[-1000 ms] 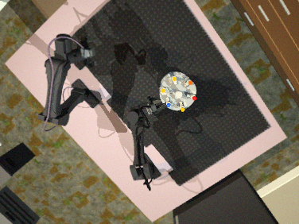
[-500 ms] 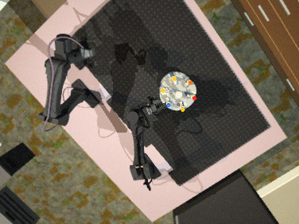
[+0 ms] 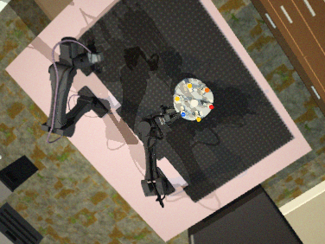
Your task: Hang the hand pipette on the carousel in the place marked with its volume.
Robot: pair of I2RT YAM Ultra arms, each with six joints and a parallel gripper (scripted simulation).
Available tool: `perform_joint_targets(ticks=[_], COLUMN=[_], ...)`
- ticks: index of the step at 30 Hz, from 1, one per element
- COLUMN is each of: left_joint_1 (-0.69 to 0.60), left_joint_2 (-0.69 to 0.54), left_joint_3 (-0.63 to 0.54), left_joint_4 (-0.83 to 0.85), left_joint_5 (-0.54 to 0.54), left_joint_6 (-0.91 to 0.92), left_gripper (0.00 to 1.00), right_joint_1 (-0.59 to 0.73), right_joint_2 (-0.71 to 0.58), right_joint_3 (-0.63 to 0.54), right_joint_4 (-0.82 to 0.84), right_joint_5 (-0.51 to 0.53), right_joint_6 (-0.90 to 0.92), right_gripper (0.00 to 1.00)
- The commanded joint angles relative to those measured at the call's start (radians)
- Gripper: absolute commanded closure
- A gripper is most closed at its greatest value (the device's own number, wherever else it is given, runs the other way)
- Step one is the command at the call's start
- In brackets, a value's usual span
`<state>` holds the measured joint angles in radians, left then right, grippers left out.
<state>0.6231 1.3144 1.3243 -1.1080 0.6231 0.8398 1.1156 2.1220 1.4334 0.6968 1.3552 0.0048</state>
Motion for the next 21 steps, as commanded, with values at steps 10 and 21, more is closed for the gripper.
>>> perform_joint_targets(ticks=[10, 21], left_joint_1=[0.009, 0.009], left_joint_2=[0.001, 0.001], left_joint_3=[0.015, 0.015], left_joint_4=[0.012, 0.012], left_joint_5=[0.021, 0.021], left_joint_6=[0.007, 0.007], left_gripper=[0.00, 0.00], right_joint_1=[-0.008, -0.002], right_joint_2=[-0.004, -0.008], right_joint_3=[0.029, 0.009], right_joint_4=[0.031, 0.021], right_joint_5=[-0.003, -0.001], right_joint_6=[-0.004, -0.001], right_gripper=[0.50, 0.50])
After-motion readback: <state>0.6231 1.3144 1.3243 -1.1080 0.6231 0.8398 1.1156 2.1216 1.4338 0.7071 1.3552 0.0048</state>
